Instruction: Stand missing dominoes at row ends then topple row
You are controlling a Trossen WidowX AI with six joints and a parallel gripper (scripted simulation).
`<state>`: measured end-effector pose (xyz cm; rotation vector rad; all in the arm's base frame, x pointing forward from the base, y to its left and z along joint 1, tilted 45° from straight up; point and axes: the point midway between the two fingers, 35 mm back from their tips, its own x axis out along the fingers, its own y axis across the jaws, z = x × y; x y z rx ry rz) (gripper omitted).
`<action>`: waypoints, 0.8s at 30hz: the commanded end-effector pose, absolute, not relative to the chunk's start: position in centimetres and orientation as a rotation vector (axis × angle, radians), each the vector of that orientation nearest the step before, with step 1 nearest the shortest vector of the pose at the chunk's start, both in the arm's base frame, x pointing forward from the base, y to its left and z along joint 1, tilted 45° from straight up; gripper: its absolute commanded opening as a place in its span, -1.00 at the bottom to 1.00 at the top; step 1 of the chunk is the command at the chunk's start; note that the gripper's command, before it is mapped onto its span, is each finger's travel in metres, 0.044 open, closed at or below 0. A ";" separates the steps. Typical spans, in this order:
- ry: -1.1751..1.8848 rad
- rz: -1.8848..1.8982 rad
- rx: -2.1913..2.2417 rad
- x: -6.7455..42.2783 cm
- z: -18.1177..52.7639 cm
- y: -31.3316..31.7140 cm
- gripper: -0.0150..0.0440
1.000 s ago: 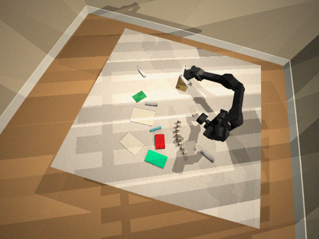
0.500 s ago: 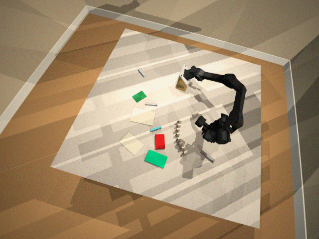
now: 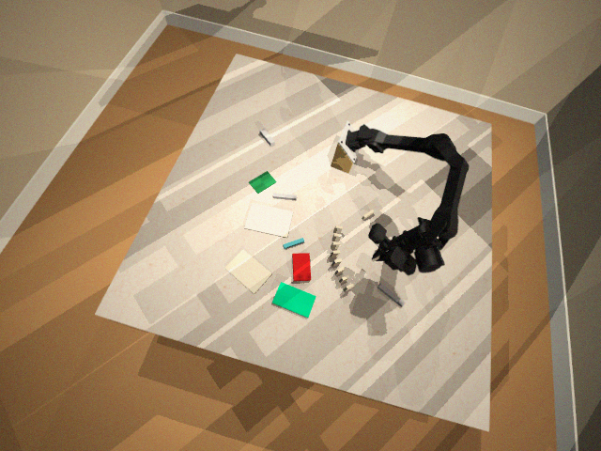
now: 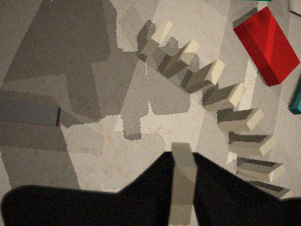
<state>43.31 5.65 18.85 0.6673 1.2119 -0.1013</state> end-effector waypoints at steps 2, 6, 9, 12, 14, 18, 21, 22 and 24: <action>1.125 -0.160 0.629 43.7 18.7 5.8 -0.40; 1.055 -0.200 0.606 44.0 18.6 6.0 -0.40; 1.000 -0.229 0.593 44.2 18.6 6.2 -0.40; 0.944 -0.257 0.583 44.3 18.6 6.4 -0.40; 0.905 -0.275 0.579 44.4 18.6 6.5 -0.40; 0.825 -0.309 0.575 44.5 18.8 6.7 -0.40; 0.764 -0.332 0.576 44.4 19.0 6.9 -0.40; 0.744 -0.340 0.577 44.4 19.1 6.9 -0.40; 0.702 -0.355 0.581 44.3 19.2 7.1 -0.40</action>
